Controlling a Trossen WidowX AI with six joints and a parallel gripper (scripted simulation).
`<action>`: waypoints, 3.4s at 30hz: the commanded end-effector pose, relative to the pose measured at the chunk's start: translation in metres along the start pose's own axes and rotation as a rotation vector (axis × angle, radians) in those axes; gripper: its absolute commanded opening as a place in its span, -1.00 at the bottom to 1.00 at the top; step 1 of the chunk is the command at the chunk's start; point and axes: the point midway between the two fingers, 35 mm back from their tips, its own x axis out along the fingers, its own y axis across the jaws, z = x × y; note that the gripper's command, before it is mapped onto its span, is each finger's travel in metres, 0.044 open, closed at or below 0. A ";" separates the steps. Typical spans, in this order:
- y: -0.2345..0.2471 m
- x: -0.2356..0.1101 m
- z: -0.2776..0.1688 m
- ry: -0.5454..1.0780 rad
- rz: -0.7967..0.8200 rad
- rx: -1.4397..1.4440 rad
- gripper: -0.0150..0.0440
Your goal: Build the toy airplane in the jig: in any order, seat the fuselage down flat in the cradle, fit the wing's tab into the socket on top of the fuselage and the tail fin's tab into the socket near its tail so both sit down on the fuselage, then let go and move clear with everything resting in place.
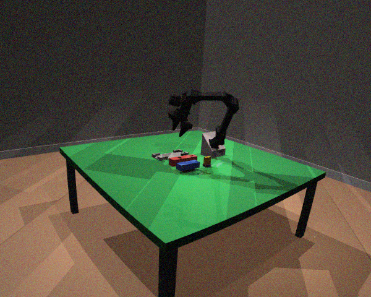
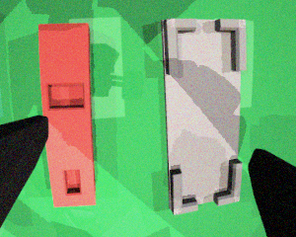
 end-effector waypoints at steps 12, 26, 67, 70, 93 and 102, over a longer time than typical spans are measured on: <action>0.050 0.037 -0.033 0.184 0.201 -0.133 1.00; 0.063 0.100 -0.046 0.183 0.203 -0.133 1.00; 0.073 0.148 -0.056 0.184 0.206 -0.133 0.64; 0.073 0.148 -0.056 0.184 0.206 -0.133 0.38; 0.067 0.124 -0.042 0.157 0.173 -0.180 -0.49; 0.060 0.099 -0.035 0.164 0.174 -0.166 -0.49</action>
